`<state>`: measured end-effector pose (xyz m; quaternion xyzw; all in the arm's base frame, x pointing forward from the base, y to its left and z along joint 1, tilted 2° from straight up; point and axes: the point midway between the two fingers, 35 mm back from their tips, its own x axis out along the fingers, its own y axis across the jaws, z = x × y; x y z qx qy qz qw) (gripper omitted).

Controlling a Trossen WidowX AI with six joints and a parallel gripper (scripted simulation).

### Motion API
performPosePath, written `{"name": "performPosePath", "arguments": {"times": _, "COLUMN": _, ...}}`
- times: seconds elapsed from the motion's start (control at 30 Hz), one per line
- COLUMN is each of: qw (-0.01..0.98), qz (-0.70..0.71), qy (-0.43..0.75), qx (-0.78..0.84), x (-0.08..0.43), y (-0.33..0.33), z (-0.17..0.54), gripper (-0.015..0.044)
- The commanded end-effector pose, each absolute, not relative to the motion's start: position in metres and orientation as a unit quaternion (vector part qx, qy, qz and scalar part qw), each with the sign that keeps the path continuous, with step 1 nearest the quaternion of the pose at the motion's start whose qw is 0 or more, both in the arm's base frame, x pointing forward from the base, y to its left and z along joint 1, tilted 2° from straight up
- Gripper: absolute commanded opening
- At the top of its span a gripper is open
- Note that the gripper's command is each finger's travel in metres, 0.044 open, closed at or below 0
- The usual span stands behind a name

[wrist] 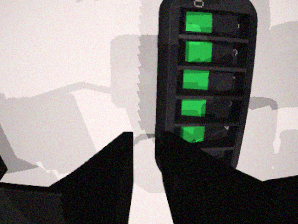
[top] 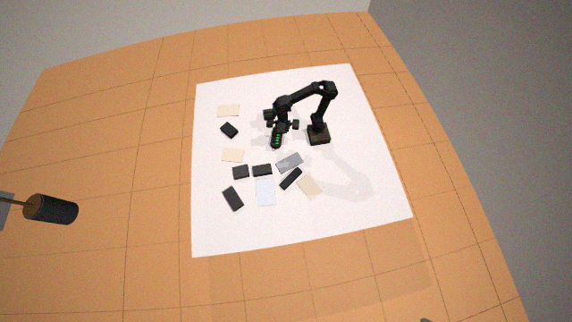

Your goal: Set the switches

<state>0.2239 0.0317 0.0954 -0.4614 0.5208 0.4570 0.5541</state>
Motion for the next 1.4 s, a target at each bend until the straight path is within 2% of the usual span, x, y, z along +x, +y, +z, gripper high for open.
{"name": "performPosePath", "arguments": {"times": 0.0, "qw": 0.554, "qz": 0.457, "qy": 0.521, "qx": -0.461, "x": 0.224, "y": 0.032, "z": 0.095, "gripper": 0.0131}}
{"name": "performPosePath", "arguments": {"times": 0.37, "qw": 0.554, "qz": 0.457, "qy": 0.521, "qx": -0.461, "x": 0.224, "y": 0.032, "z": 0.095, "gripper": 0.0420}}
{"name": "performPosePath", "arguments": {"times": 0.4, "qw": 0.554, "qz": 0.457, "qy": 0.521, "qx": -0.461, "x": 0.224, "y": 0.032, "z": 0.095, "gripper": 0.0440}}
{"name": "performPosePath", "arguments": {"times": 0.47, "qw": 0.554, "qz": 0.457, "qy": 0.521, "qx": -0.461, "x": 0.224, "y": 0.032, "z": 0.095, "gripper": 0.0440}}
{"name": "performPosePath", "arguments": {"times": 0.8, "qw": 0.611, "qz": 0.376, "qy": 0.453, "qx": -0.529, "x": 0.220, "y": 0.082, "z": 0.048, "gripper": 0.0177}}
{"name": "performPosePath", "arguments": {"times": 1.03, "qw": 0.617, "qz": 0.371, "qy": 0.446, "qx": -0.532, "x": 0.219, "y": 0.086, "z": 0.045, "gripper": 0.0000}}
{"name": "performPosePath", "arguments": {"times": 1.37, "qw": 0.617, "qz": 0.371, "qy": 0.446, "qx": -0.532, "x": 0.219, "y": 0.086, "z": 0.043, "gripper": 0.0000}}
